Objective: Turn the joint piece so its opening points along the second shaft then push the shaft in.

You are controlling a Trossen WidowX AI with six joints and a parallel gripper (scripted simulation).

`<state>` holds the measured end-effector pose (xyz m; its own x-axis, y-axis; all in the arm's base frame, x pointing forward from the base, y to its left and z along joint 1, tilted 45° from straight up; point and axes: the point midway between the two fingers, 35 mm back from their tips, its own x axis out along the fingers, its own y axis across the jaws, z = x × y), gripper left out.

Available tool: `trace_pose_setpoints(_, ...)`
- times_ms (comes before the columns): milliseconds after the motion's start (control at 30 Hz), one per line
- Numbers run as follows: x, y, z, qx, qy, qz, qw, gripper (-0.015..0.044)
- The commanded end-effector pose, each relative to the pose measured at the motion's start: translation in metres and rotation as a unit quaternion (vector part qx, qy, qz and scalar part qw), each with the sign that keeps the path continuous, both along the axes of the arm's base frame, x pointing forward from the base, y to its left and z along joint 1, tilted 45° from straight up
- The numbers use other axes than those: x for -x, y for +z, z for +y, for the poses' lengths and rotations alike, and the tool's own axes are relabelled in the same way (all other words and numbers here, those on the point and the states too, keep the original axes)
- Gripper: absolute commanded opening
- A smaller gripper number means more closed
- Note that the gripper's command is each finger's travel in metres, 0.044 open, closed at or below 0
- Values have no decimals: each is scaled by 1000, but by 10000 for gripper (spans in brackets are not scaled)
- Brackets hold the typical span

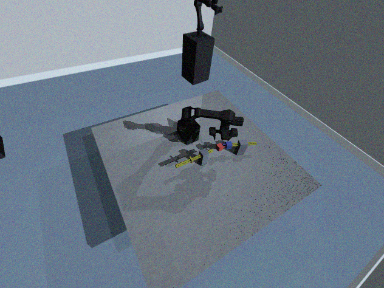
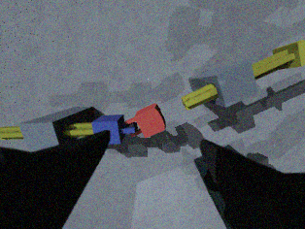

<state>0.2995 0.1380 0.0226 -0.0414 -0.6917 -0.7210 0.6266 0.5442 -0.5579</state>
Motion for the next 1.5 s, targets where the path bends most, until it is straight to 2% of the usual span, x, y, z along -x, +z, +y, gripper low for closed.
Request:
trace_pose_setpoints(0,1,10,10,-8,45,39,998,440)
trace_pose_setpoints(233,4,27,23,-16,126,111,986,440)
trace_pose_setpoints(500,4,28,22,-17,116,101,988,440)
trace_pose_setpoints(967,3,38,-15,-93,-65,-32,993,440)
trace_pose_setpoints(1467,7,46,-53,-162,-265,-164,936,440)
